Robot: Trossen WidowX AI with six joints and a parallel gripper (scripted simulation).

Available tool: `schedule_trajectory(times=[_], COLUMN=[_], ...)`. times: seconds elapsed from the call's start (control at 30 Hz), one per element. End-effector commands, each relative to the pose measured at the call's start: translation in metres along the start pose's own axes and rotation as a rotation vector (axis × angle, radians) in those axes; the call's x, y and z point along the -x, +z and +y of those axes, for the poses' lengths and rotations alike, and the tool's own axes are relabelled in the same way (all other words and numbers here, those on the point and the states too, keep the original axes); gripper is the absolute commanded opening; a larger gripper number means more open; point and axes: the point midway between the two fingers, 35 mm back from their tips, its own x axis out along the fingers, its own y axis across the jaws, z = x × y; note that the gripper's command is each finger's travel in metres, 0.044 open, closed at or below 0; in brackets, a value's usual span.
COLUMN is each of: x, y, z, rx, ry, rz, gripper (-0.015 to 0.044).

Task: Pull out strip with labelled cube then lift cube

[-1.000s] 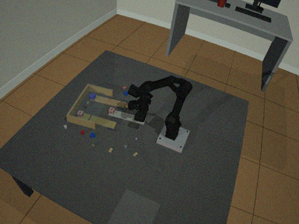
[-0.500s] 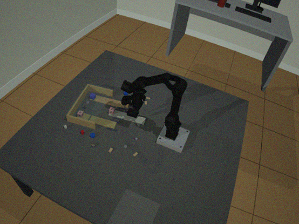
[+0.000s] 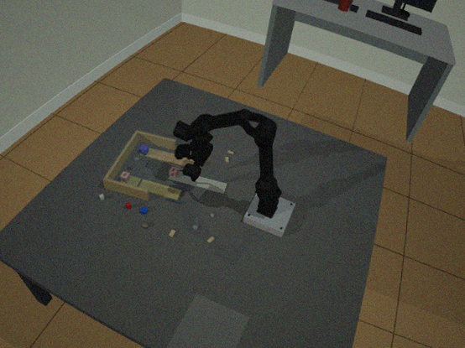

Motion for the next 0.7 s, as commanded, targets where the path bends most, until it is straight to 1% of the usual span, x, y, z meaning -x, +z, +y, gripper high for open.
schedule_trajectory(times=[0.0, 0.67], x=[0.002, 0.014], y=[0.015, 0.091], z=[0.001, 0.003], rx=[-0.003, -0.003], ry=[-0.003, -0.003], rz=[-0.002, -0.008], gripper=[0.0440, 0.0440])
